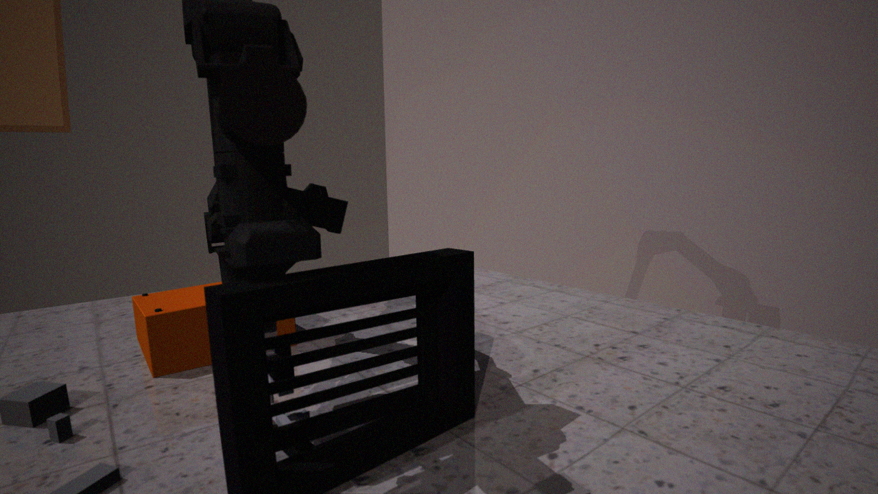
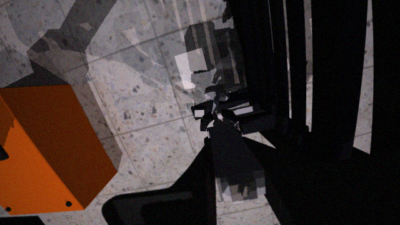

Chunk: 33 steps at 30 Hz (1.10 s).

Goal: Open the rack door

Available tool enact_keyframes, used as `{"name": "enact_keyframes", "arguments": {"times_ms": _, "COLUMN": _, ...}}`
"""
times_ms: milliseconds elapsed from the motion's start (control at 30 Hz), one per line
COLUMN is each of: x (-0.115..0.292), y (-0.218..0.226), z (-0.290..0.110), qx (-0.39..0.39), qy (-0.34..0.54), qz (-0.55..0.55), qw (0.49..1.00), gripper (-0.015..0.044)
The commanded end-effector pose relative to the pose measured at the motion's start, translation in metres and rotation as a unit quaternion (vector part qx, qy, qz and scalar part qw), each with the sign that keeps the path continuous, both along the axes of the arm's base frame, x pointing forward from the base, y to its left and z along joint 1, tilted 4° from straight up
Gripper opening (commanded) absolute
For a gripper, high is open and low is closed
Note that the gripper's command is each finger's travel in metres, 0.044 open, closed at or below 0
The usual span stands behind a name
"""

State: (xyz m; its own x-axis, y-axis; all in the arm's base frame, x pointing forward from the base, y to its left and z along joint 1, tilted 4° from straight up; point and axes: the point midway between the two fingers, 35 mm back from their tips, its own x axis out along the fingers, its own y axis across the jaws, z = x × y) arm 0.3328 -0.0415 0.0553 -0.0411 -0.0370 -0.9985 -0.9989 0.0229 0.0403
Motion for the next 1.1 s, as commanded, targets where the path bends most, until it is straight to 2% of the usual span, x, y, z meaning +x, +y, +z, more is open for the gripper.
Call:
{"name": "enact_keyframes", "arguments": {"times_ms": 0, "x": -0.005, "y": 0.003, "z": 0.0, "qx": 0.0, "qy": -0.006, "qz": -0.044, "qw": 0.999, "gripper": 0.0021}}
{"name": "enact_keyframes", "arguments": {"times_ms": 1067, "x": -0.067, "y": 0.042, "z": 0.0, "qx": -0.009, "qy": -0.012, "qz": -0.311, "qw": 0.95, "gripper": 0.0021}}
